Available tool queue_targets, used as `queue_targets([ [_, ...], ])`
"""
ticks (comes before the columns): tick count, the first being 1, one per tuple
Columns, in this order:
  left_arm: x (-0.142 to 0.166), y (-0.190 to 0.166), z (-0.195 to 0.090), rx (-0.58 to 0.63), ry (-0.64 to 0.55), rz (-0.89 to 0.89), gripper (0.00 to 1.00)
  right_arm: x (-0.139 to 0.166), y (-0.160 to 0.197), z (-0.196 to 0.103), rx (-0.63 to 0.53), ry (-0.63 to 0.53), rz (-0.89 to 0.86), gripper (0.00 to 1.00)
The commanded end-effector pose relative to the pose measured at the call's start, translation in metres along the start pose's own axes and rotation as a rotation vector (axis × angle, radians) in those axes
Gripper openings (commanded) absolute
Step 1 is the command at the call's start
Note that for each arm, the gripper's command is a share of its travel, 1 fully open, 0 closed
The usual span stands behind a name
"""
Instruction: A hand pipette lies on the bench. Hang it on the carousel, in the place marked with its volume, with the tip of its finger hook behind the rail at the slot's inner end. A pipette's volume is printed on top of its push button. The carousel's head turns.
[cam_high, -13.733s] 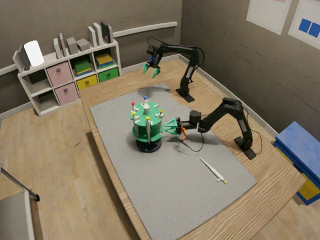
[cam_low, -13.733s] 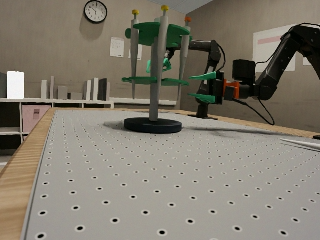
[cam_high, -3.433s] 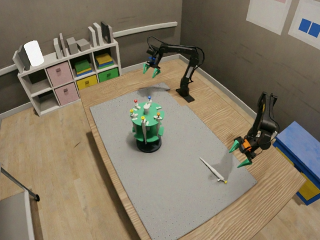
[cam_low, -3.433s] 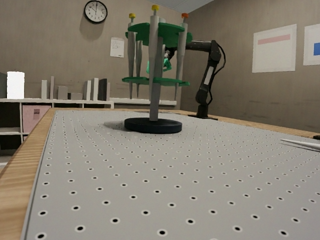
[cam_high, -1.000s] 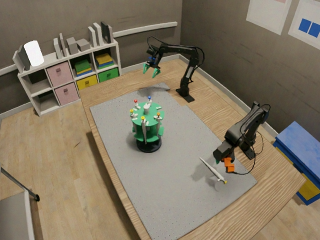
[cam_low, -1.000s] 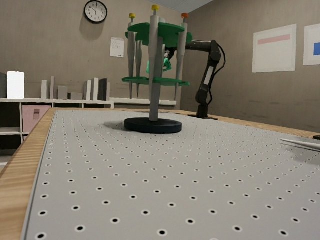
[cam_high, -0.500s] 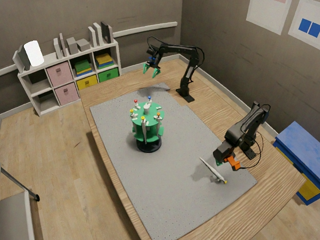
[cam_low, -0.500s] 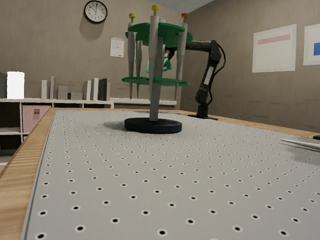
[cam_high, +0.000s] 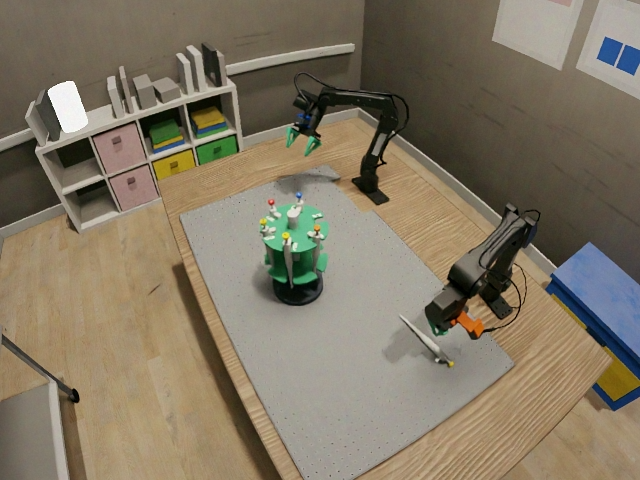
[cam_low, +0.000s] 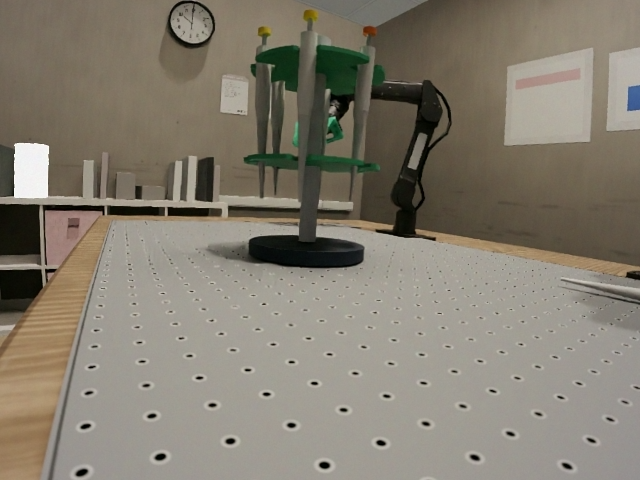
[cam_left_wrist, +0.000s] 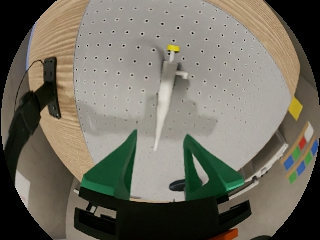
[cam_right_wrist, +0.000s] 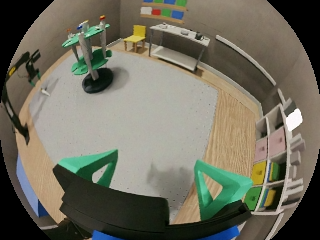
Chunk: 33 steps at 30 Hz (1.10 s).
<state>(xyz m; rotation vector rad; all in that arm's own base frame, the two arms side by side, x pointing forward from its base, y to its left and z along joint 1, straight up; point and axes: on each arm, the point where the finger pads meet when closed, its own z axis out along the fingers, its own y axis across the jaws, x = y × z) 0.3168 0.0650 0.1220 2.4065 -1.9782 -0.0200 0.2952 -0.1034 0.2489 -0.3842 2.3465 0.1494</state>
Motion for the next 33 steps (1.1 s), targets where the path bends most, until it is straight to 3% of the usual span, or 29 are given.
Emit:
queue_targets([
  [1,-0.002,-0.004,0.0,0.049,-0.015,-0.023,0.54,-0.005,-0.004,-0.001,-0.002,-0.023,-0.008,1.0],
  [21,-0.003,-0.004,0.058,0.013,-0.015,-0.022,0.54,-0.005,-0.004,-0.001,-0.002,-0.023,-0.008,1.0],
  [25,-0.003,-0.005,0.06,0.026,-0.015,-0.022,0.54,-0.005,-0.004,-0.001,-0.002,-0.023,-0.008,1.0],
  [27,-0.003,-0.019,0.044,0.092,-0.015,-0.021,0.54,-0.005,-0.004,-0.001,-0.002,-0.023,-0.008,1.0],
  [33,-0.002,-0.009,0.056,0.039,-0.007,-0.017,0.54,-0.005,-0.004,-0.001,-0.002,-0.023,-0.008,1.0],
])
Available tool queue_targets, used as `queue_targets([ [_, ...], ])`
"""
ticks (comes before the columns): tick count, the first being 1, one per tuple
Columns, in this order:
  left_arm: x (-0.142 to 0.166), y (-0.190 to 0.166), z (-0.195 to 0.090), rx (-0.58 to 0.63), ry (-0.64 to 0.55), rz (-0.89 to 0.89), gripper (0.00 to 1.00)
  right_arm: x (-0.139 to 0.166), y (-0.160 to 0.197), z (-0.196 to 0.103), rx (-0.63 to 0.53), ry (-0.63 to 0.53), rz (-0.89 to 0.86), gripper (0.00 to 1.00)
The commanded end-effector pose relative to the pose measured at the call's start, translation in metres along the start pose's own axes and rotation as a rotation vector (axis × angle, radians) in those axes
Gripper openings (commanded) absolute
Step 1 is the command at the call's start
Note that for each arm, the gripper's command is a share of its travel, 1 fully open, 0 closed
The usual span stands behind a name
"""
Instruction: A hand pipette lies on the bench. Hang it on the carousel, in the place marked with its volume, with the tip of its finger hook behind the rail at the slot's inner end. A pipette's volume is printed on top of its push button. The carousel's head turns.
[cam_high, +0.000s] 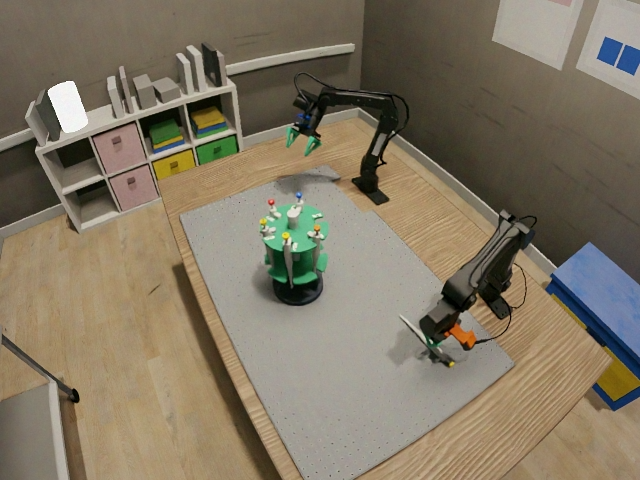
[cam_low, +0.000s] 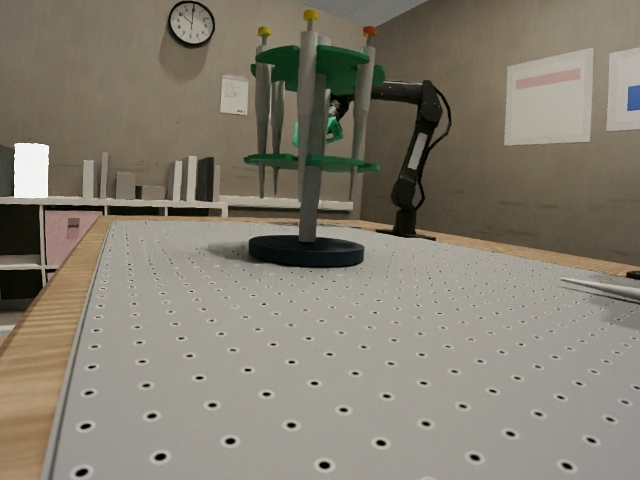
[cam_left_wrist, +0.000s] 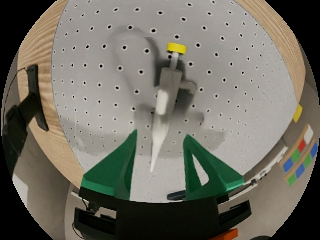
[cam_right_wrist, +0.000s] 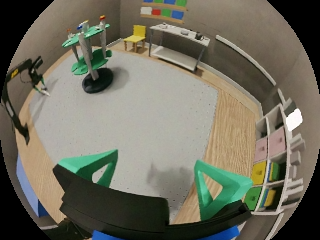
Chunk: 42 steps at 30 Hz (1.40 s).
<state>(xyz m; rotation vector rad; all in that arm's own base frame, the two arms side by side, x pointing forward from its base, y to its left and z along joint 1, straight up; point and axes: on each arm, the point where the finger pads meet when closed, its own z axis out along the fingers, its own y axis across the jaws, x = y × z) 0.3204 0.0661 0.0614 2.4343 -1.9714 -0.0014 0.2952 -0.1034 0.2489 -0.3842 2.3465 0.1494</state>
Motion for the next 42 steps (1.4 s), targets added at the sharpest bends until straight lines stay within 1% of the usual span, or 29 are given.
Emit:
queue_targets([
  [1,-0.0008,-0.0032,-0.0047,0.019,-0.005,-0.002,0.54,-0.0045,-0.0036,-0.0012,-0.002,-0.023,-0.008,1.0],
  [16,-0.0008,-0.0032,-0.0047,0.019,-0.005,-0.002,0.54,-0.0045,-0.0036,-0.0012,-0.002,-0.023,-0.008,1.0],
  [17,-0.0033,-0.0086,-0.014,0.042,-0.014,-0.007,0.54,-0.0045,-0.0036,-0.0012,-0.002,-0.023,-0.008,1.0],
  [19,-0.0054,-0.0077,-0.0112,0.025,-0.014,-0.009,0.54,-0.0045,-0.0036,-0.0012,-0.002,-0.023,-0.008,1.0],
  [42,-0.0054,-0.0077,-0.0111,0.025,-0.014,-0.009,0.54,-0.0045,-0.0036,-0.0012,-0.002,-0.023,-0.008,1.0],
])
